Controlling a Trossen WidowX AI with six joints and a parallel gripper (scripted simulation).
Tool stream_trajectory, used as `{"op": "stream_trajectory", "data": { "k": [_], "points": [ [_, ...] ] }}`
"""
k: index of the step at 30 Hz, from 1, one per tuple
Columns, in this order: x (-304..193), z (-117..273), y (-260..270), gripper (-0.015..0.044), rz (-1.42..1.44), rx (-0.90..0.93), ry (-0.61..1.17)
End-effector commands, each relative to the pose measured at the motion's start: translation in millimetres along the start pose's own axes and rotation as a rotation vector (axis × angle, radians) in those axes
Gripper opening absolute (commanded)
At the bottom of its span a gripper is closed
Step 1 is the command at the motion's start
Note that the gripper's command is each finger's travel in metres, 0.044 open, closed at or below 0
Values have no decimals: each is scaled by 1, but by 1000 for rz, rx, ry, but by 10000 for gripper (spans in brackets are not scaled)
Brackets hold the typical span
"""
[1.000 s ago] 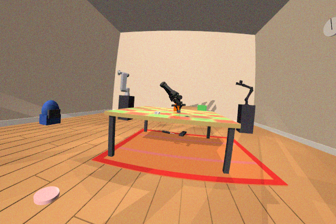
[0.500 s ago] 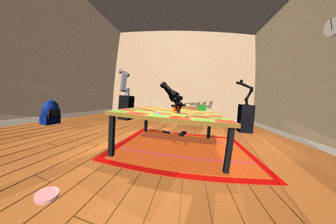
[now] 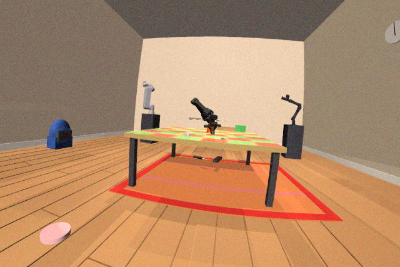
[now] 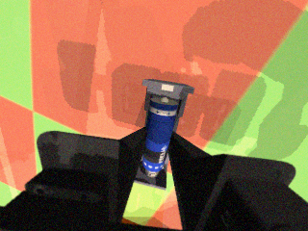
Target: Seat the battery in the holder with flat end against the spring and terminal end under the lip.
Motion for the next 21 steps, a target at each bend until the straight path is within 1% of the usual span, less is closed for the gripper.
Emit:
{"op": "stream_trajectory", "data": {
  "k": [1,21],
  "points": [
    [4,0,-1,80,-2,0,1],
    [11,3,-1,80,-5,-1,15]
  ]
}}
Point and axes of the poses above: the point midway between the two fingers, 35 mm back from their tips, its own z axis back along the fingers, its own y axis across the jaws, x = y × z, the point moved 2 cm from there along z, back along the fingers, and after that the axes turned 5 degrees about z, right-handed, at the moved point
